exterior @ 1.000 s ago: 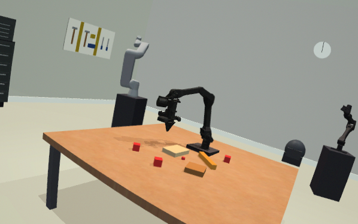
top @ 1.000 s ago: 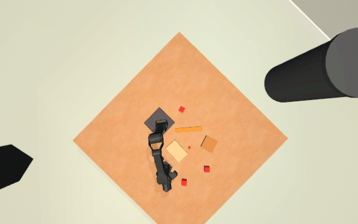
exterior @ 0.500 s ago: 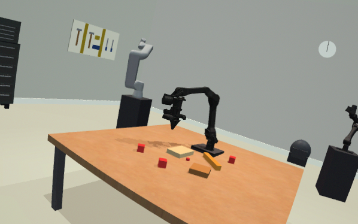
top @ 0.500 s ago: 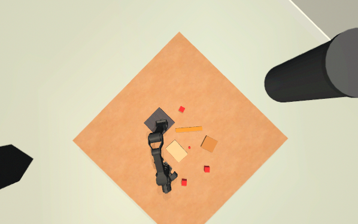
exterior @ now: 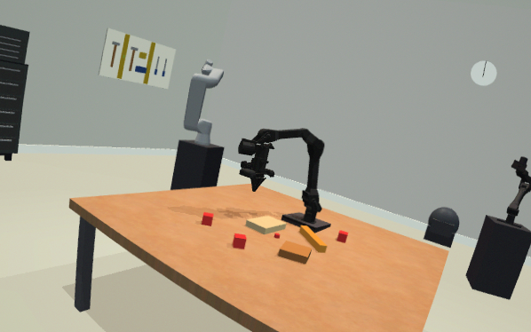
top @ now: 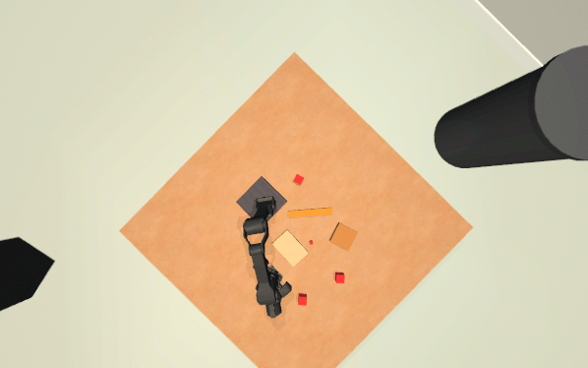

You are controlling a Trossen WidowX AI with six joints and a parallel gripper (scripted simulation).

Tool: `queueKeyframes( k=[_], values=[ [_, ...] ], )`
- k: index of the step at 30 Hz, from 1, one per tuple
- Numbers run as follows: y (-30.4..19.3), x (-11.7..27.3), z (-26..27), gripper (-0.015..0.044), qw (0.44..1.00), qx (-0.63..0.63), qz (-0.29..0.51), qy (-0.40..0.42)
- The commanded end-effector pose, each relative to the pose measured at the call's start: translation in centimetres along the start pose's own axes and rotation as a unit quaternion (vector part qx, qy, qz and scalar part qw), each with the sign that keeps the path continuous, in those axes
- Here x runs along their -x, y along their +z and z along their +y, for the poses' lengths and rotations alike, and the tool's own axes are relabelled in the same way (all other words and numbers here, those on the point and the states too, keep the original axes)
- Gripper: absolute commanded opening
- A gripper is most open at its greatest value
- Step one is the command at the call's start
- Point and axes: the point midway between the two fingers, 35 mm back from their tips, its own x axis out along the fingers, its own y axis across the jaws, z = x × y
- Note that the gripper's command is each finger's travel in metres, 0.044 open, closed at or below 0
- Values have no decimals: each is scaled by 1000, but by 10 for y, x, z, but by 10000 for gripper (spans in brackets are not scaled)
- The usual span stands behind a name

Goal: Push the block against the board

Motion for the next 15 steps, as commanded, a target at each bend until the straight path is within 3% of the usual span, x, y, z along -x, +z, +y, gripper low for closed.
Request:
queueKeyframes(
  k=[1, 6, 15],
  values=[
    [0, 1, 0, 0, 1000, -2, -1, -1],
    [-1, -1, -1, 0, 1000, 11, 0, 0],
    [-12, -12, -20, 0, 987, 163, -1, -1]
  ],
)
